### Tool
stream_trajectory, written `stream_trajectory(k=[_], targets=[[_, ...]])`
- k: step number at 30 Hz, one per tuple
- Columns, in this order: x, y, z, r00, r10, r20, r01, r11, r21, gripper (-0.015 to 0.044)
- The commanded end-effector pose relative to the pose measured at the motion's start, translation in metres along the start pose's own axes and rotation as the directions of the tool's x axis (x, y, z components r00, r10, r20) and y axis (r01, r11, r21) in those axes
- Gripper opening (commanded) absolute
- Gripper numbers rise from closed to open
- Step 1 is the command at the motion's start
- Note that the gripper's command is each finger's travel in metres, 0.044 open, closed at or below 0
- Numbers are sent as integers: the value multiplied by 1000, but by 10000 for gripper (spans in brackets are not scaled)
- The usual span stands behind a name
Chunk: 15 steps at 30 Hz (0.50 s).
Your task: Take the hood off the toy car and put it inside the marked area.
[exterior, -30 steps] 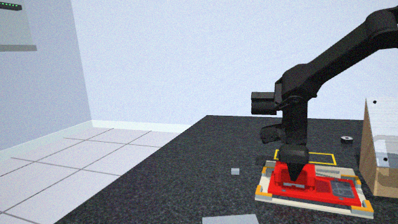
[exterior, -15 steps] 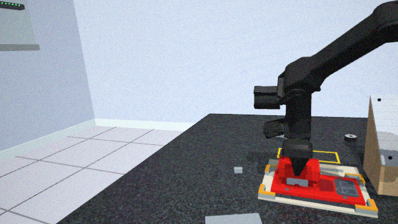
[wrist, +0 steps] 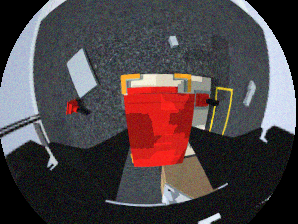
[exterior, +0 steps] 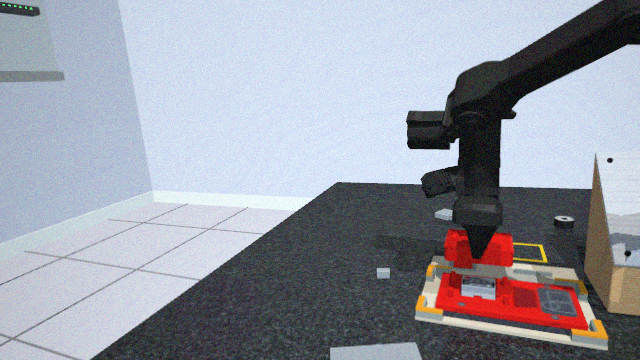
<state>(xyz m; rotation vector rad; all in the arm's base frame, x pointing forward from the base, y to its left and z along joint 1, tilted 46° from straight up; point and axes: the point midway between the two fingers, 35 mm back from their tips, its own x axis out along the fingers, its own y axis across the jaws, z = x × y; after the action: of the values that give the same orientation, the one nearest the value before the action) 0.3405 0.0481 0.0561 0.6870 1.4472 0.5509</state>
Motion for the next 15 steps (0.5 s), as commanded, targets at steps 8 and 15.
stream_trajectory(k=[8, 15], targets=[[-4, -41, 6, 1000, -24, 6, 24, 1000, -2, 0], [-7, -72, 8, 999, -34, 8, 34, 999, -1, 0]])
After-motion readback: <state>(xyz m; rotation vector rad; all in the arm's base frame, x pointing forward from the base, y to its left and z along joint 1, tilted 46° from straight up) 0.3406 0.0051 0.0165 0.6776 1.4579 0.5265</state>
